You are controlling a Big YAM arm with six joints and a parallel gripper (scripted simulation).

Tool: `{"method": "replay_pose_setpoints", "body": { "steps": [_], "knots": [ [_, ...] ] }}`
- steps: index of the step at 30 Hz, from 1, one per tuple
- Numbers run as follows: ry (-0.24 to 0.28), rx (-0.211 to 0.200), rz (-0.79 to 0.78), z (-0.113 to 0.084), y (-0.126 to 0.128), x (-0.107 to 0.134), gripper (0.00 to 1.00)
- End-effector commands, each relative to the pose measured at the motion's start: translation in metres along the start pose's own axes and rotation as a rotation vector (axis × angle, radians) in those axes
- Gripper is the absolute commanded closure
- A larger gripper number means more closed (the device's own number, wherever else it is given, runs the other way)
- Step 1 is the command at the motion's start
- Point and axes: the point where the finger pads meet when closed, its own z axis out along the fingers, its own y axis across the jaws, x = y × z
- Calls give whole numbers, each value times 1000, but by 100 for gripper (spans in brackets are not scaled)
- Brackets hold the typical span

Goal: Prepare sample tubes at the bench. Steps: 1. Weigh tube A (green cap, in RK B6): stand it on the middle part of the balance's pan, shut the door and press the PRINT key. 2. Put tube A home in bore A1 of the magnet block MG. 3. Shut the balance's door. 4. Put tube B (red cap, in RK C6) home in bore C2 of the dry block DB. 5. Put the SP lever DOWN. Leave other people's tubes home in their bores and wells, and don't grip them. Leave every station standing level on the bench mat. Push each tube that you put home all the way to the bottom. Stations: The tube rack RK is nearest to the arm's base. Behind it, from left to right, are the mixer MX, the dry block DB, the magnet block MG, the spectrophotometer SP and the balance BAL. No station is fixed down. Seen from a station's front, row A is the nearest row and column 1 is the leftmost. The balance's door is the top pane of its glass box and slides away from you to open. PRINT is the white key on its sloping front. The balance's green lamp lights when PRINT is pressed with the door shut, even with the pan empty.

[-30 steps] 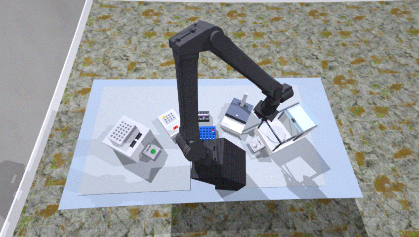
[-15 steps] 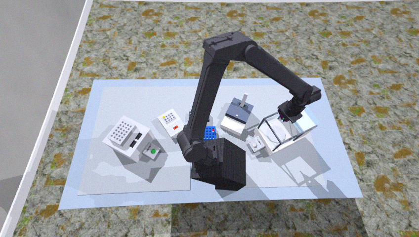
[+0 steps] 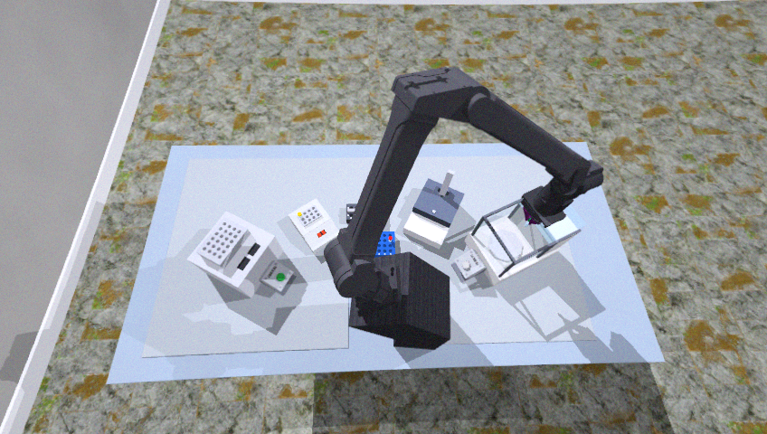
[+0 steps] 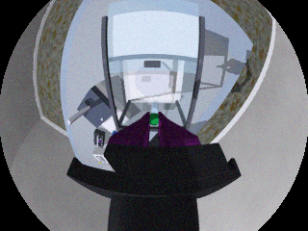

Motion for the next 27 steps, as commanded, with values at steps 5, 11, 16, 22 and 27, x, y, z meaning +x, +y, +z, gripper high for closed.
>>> {"method": "replay_pose_setpoints", "body": {
  "steps": [5, 11, 16, 22, 27],
  "knots": [
    [24, 6, 15, 5, 5, 5, 91],
    [8, 6, 9, 1, 7, -1, 91],
    [8, 6, 9, 1, 7, -1, 91],
    [8, 6, 9, 1, 7, -1, 91],
    [8, 6, 9, 1, 7, -1, 91]
  ]
}}
